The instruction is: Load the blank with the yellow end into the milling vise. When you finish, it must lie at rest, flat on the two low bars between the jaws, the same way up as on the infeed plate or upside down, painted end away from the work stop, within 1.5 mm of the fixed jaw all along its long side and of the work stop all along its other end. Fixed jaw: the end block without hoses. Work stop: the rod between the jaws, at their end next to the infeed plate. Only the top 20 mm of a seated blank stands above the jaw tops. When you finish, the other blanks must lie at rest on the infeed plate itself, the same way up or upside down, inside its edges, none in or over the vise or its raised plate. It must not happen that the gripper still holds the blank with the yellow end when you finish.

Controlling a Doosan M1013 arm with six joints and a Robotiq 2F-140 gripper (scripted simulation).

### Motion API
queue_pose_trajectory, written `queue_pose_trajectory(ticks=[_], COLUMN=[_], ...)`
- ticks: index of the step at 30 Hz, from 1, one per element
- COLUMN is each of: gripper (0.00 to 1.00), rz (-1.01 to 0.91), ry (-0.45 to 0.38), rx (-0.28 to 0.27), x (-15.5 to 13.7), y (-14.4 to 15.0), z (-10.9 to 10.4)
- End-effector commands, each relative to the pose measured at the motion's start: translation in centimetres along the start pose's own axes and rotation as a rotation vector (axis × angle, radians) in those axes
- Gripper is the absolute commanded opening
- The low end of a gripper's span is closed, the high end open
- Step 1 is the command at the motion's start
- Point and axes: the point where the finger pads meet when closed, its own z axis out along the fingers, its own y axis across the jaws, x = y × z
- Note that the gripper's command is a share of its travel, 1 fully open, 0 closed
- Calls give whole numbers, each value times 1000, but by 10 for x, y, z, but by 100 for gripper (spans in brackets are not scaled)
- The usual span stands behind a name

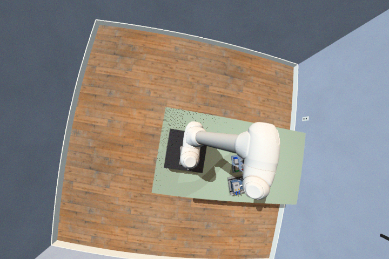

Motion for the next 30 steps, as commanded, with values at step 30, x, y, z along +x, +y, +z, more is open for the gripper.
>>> queue_pose_trajectory(ticks=[30], gripper=[0], rz=[0], ry=[0], rx=[0], x=[0], y=[0], z=[-4])
